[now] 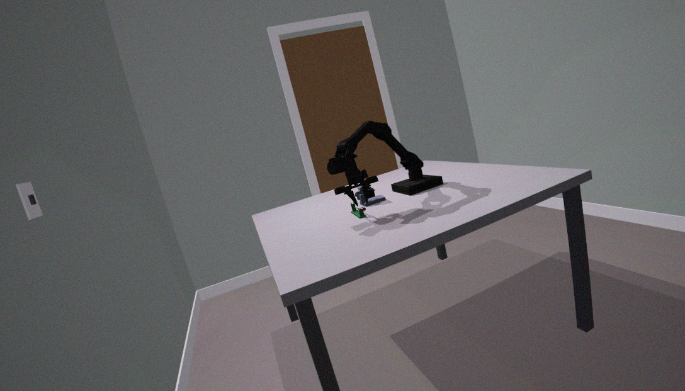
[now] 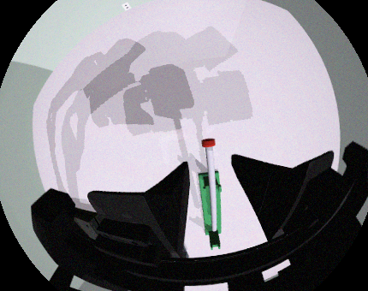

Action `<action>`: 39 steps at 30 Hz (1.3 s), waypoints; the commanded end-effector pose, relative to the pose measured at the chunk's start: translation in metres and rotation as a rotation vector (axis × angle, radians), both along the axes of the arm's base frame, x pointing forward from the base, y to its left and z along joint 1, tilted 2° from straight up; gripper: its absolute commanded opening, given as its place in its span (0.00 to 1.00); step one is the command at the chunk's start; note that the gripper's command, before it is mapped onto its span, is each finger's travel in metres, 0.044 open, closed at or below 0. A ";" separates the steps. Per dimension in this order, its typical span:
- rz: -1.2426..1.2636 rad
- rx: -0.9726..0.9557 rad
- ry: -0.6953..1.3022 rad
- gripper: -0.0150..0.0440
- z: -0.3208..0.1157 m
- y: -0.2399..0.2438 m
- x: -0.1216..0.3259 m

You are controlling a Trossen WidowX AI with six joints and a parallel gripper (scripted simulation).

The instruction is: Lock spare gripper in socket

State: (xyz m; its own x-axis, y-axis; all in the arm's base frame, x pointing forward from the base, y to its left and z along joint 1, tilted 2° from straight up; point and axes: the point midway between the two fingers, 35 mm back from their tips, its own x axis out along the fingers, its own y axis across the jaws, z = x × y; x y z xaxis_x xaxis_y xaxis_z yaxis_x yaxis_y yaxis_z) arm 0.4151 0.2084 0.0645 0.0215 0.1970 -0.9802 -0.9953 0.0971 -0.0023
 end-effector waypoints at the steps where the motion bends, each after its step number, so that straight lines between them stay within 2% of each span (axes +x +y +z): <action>1: 0.000 0.000 0.000 0.59 0.011 0.000 0.000; 9: 0.000 0.000 0.001 0.59 0.034 0.000 -0.001; 14: 0.000 -0.001 0.001 0.82 0.026 0.000 -0.001; 16: -0.001 -0.012 -0.001 0.73 0.033 -0.008 0.000; 20: -0.007 -0.080 -0.010 0.56 0.073 -0.055 -0.005; 31: -0.008 -0.092 -0.011 0.56 0.078 -0.064 -0.007; 39: -0.008 -0.092 -0.011 0.56 0.018 -0.064 -0.005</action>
